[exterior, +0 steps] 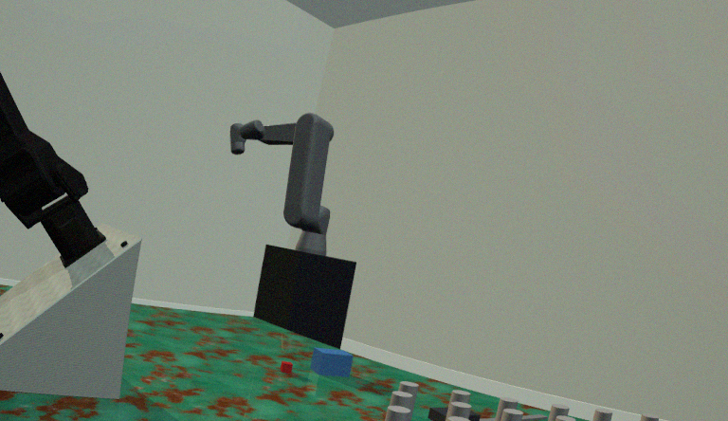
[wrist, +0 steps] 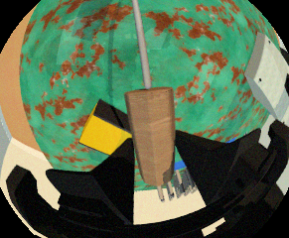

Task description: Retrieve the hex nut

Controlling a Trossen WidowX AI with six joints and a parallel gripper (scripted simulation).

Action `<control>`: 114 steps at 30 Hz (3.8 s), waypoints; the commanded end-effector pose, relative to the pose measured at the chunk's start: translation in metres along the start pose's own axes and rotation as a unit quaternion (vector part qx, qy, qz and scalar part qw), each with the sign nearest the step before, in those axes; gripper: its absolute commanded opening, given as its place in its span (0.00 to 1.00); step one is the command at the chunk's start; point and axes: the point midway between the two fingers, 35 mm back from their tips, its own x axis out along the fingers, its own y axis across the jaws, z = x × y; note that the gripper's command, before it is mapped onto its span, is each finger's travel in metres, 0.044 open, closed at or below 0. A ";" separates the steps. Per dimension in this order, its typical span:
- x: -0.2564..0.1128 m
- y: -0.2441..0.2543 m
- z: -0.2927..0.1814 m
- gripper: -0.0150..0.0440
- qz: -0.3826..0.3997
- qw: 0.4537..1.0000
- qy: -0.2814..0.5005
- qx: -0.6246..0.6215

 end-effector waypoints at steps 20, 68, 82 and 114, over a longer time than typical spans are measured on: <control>0.001 -0.001 0.009 0.25 0.012 0.933 -0.011 -0.361; 0.007 0.001 0.030 0.25 -0.018 0.383 -0.061 -0.922; 0.008 0.001 0.037 0.25 -0.041 0.156 -0.067 -0.985; 0.010 0.001 0.052 0.25 -0.102 -0.370 -0.046 -0.922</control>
